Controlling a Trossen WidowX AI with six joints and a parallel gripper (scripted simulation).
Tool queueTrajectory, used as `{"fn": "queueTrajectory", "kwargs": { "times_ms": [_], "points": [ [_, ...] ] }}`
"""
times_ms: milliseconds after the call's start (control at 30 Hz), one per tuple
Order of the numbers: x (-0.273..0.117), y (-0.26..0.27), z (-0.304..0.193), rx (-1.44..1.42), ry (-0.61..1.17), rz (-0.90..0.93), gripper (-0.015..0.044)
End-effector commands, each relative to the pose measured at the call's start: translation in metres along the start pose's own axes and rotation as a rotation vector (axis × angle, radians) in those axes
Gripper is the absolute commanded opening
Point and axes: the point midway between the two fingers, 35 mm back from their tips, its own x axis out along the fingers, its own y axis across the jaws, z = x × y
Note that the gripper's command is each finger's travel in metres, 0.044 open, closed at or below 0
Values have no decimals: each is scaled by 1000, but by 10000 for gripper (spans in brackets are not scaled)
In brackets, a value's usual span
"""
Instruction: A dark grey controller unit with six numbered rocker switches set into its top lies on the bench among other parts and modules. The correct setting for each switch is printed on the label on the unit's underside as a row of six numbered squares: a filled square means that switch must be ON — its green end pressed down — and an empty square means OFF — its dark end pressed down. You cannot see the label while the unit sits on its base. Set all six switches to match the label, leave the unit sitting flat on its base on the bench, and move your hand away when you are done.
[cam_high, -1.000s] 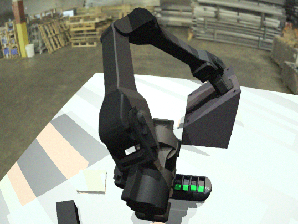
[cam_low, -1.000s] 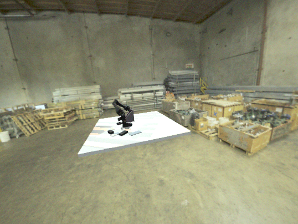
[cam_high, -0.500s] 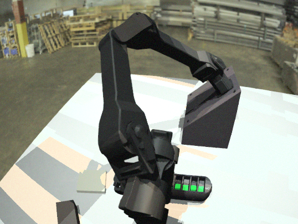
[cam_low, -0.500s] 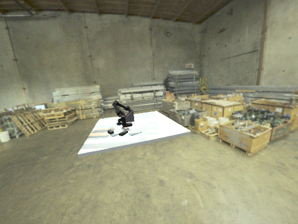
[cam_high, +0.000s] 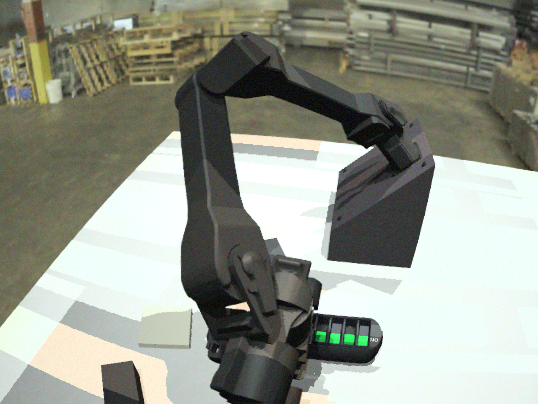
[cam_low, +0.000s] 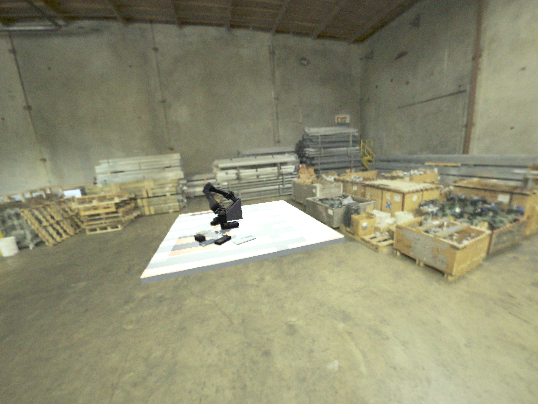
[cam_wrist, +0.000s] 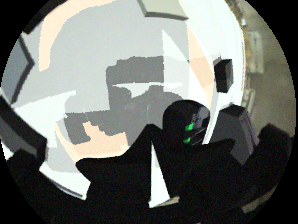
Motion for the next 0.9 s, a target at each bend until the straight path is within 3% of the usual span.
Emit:
{"fn": "queueTrajectory", "kwargs": {
  "times_ms": [0, 867],
  "points": [
    [9, 1, 0, -6, -3, -7, 0],
    [14, -6, 0, -6, -3, -7, 0]
  ]
}}
